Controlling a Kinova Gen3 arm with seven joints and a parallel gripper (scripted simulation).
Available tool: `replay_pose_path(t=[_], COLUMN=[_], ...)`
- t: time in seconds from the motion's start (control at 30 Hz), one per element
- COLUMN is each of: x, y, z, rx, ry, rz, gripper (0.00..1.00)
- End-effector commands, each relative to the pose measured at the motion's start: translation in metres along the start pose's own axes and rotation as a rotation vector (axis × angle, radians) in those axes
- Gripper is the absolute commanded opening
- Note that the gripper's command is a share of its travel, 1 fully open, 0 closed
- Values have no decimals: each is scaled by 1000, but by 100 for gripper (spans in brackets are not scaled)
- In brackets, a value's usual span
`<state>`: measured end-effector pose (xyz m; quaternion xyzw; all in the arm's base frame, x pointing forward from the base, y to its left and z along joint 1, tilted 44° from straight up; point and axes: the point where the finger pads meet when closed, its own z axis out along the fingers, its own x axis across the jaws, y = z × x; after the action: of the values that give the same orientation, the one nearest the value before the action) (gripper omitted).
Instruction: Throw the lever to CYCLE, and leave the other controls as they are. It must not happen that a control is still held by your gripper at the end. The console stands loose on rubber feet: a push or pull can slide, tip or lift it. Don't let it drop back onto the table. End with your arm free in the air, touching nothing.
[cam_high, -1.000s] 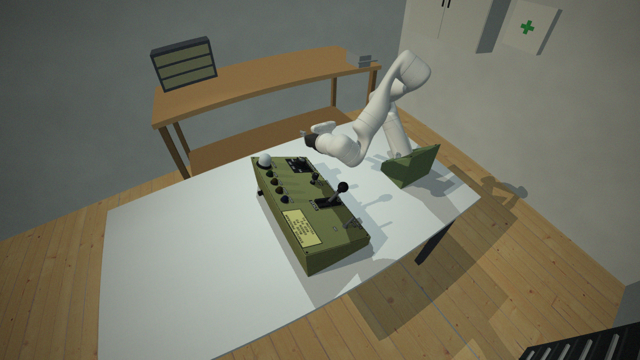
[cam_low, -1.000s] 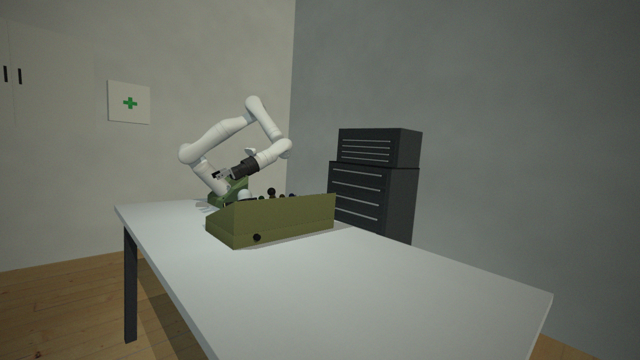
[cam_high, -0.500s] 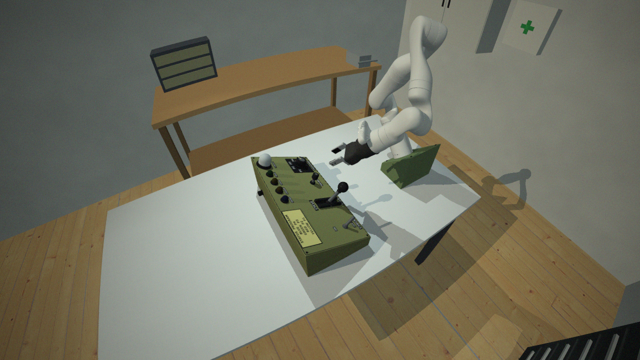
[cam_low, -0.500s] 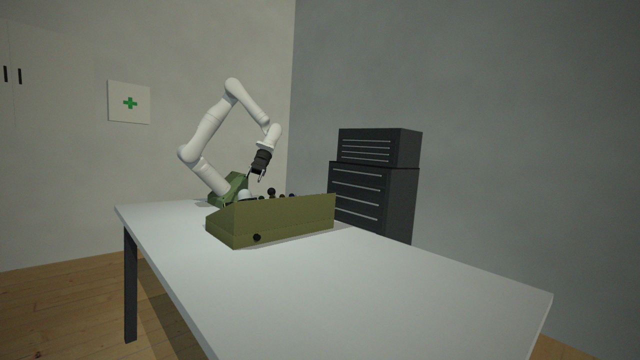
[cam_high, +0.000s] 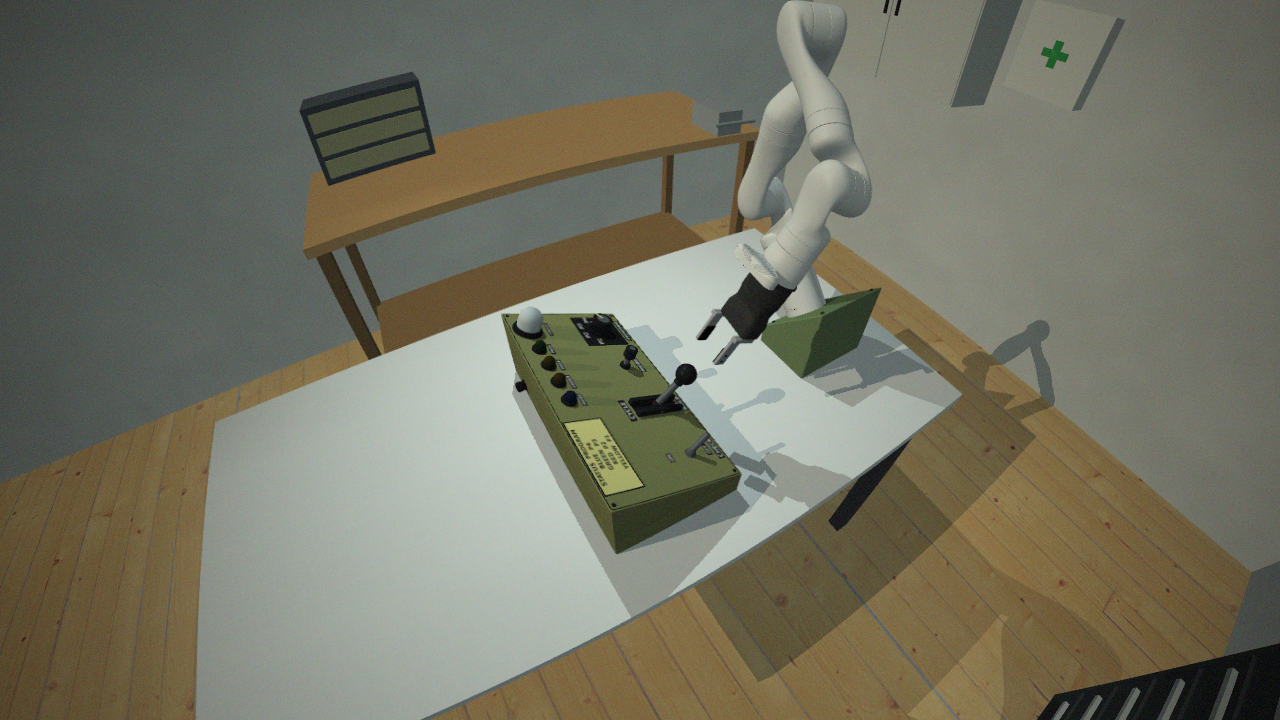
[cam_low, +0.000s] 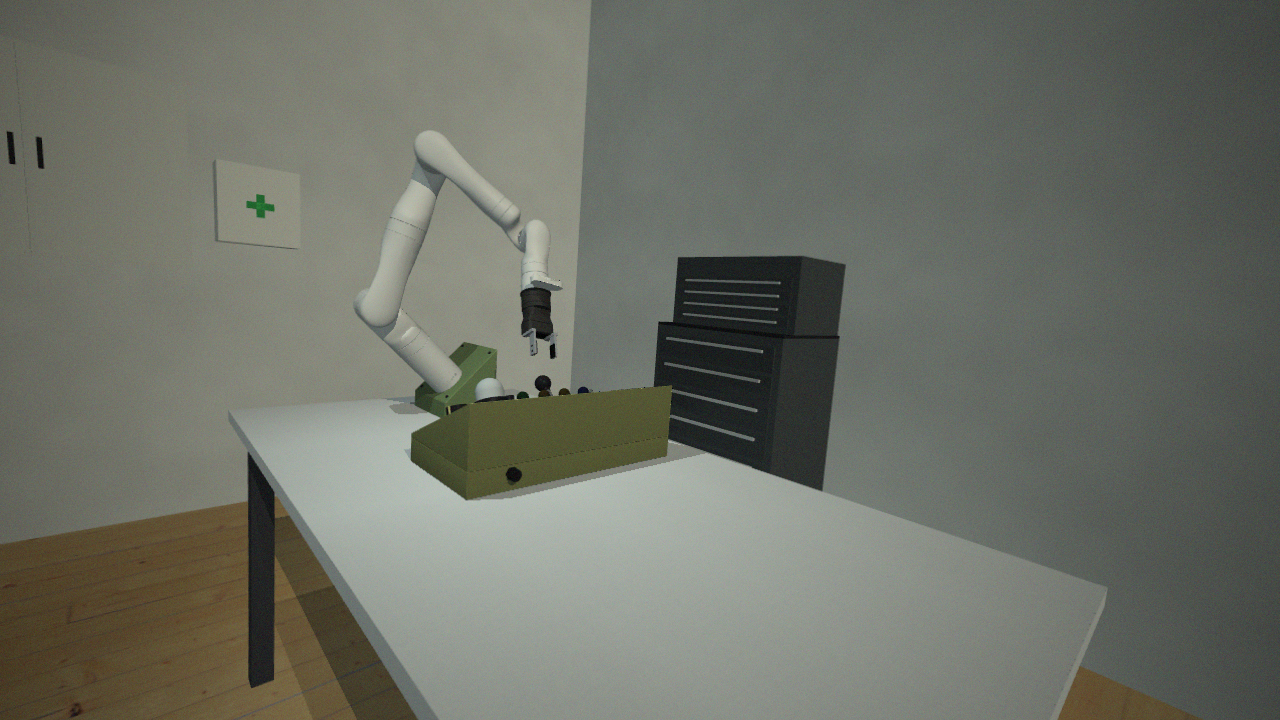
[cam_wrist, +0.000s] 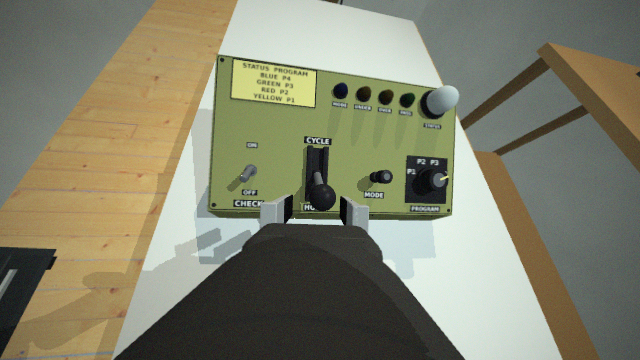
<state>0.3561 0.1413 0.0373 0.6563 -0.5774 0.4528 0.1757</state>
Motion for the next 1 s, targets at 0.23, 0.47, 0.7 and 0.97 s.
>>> replay_pose_path(t=[0.23, 0.47, 0.7, 0.97], x=[-26, -32, -34, -34], y=[-1, -1, -1, -1], z=[-5, -6, -7, -7], rx=[-62, -71, -72, -72], ry=[-130, -154, -159, -159], rz=[-115, -142, -149, -149], gripper=[100, 100, 100, 100])
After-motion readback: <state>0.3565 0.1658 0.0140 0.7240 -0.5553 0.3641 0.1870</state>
